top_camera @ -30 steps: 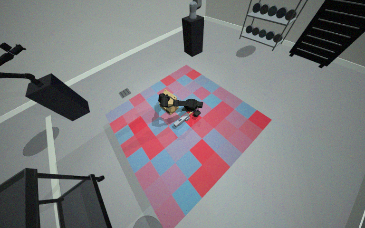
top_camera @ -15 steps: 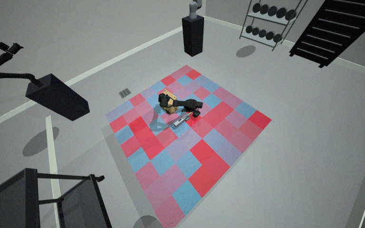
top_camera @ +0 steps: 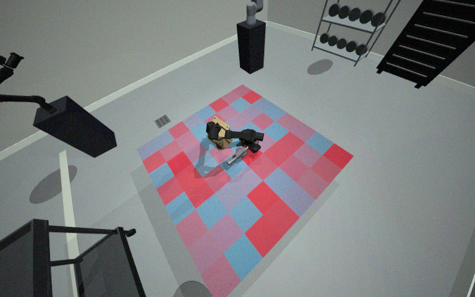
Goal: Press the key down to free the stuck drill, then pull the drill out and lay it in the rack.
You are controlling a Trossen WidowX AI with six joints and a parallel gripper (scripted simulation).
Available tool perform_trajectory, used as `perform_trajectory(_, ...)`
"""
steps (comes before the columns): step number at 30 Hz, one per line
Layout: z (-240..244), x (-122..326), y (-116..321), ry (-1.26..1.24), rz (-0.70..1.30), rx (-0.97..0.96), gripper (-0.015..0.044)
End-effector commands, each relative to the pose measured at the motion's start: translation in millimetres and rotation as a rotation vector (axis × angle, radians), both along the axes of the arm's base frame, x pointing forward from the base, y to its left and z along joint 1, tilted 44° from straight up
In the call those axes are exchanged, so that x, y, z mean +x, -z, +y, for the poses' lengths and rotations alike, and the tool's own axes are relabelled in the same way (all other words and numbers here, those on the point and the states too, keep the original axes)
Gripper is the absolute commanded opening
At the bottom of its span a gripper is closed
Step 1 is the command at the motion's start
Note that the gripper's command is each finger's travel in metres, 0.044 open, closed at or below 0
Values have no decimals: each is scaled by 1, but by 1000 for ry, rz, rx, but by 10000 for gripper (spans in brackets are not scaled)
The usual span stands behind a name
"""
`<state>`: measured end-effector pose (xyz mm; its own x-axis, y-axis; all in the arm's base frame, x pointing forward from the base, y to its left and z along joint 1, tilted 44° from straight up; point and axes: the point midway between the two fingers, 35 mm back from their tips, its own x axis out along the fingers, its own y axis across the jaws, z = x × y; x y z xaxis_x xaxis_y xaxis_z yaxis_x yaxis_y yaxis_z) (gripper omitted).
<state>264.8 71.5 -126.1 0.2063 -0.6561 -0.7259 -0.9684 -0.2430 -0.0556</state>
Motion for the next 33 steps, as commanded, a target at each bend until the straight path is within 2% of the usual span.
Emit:
perform_trajectory(1,0,0,0,1,0,0,0)
perform_trajectory(14,2,-4,-3,-3,4,-8,0)
perform_trajectory(33,16,-8,17,-3,4,-6,0)
